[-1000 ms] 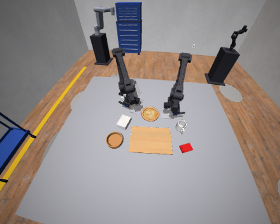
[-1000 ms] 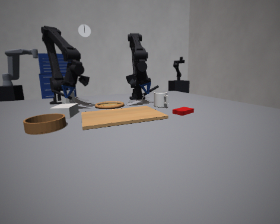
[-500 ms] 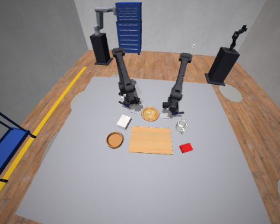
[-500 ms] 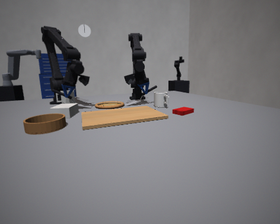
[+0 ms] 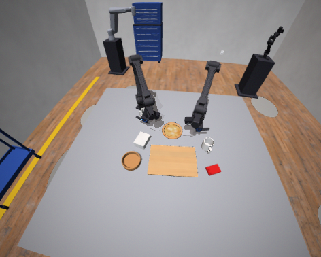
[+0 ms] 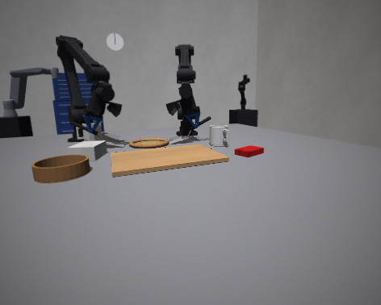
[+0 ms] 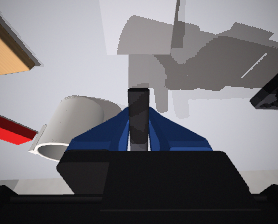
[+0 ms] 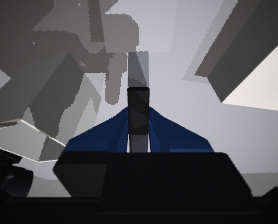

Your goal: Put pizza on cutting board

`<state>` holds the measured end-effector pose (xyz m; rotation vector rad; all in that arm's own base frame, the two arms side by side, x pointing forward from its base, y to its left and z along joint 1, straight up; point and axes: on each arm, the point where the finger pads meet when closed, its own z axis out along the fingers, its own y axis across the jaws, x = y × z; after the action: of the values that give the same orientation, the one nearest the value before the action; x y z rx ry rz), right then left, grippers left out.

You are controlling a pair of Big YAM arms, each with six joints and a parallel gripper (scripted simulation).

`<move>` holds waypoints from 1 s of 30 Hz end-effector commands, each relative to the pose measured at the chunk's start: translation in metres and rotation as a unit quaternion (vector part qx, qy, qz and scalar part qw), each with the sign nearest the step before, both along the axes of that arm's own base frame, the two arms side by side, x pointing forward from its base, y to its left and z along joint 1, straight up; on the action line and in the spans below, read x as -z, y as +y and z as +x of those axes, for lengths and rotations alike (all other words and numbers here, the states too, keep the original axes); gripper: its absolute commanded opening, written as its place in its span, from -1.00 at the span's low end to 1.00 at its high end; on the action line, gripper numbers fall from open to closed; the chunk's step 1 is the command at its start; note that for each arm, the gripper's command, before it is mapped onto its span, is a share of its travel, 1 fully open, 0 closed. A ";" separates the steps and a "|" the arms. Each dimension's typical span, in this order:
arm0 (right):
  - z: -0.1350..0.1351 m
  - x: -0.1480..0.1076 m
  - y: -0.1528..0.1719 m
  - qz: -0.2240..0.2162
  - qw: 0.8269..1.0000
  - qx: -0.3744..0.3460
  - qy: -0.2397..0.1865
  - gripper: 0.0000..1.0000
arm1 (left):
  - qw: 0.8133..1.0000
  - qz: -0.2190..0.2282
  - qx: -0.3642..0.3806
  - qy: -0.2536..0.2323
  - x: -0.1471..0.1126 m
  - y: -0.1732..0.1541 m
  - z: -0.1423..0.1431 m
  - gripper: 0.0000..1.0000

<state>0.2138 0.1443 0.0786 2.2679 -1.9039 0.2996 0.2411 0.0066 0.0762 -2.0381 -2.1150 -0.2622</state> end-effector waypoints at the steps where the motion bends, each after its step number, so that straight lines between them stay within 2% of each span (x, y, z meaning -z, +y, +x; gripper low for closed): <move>1: 0.008 -0.006 0.008 0.010 1.000 -0.002 -0.009 -0.87 | 1.000 -0.005 -0.007 -0.024 -0.019 -0.011 0.021 -0.87; 11: 0.009 -0.008 0.009 0.012 1.000 -0.001 -0.011 -0.87 | 1.000 -0.008 -0.007 -0.016 -0.013 -0.020 0.016 -0.87; 14: 0.007 -0.005 0.007 0.008 1.000 -0.001 -0.007 -0.87 | 1.000 -0.011 -0.006 -0.028 -0.017 -0.027 0.024 -0.87; 30: 0.006 -0.006 0.006 0.012 1.000 -0.001 -0.011 -0.87 | 1.000 -0.011 -0.006 -0.022 -0.017 -0.044 0.022 -0.87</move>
<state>0.2138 0.1441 0.0783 2.2669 -1.9030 0.2997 0.2425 -0.0223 0.0764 -2.0334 -2.1179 -0.2626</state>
